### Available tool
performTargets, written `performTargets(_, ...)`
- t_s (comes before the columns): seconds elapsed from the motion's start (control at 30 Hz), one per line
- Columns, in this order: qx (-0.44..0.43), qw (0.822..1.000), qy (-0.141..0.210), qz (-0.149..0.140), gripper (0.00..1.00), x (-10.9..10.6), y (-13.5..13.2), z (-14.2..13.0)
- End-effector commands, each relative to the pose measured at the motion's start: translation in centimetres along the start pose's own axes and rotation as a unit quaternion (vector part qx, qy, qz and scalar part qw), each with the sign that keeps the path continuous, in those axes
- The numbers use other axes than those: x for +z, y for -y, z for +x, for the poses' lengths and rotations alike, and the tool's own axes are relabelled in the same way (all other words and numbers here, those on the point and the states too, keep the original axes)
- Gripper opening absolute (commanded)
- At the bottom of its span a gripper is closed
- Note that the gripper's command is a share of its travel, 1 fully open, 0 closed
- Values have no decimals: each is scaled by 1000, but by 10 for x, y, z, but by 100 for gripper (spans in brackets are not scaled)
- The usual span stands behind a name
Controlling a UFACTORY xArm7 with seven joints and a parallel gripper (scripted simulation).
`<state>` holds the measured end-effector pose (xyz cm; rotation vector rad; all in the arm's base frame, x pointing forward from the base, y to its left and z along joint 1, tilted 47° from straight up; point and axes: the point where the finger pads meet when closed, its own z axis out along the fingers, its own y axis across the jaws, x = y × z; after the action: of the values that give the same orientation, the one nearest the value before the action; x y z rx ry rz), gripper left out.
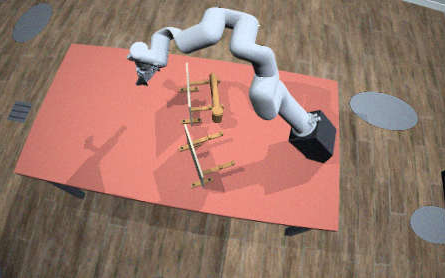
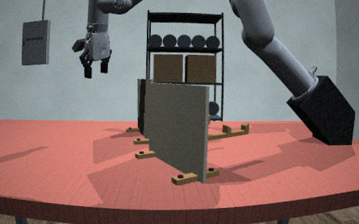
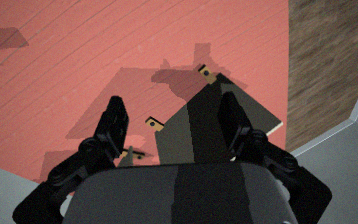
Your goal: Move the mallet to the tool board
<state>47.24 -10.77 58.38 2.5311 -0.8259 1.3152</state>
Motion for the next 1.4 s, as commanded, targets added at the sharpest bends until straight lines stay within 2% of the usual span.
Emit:
performTargets(0.0,47,999,3,2,100,-15,-26,-29)
performTargets(0.4,180,983,34,7,100,-30,-85,-112)
performTargets(0.47,180,983,34,7,100,-30,-85,-112)
performTargets(0.5,213,976,43,11,100,-31,-96,-135)
performTargets(0.6,235,971,49,14,100,-30,-103,-151)
performTargets(0.73,282,957,63,22,100,-28,-115,-185)
performTargets(0.97,359,928,89,39,100,-17,-126,-245)
performTargets(1.03,359,928,89,39,100,-17,-126,-245)
performTargets(1.17,404,907,109,52,100,-6,-128,-283)
performTargets(1.37,411,903,112,55,100,-4,-128,-289)
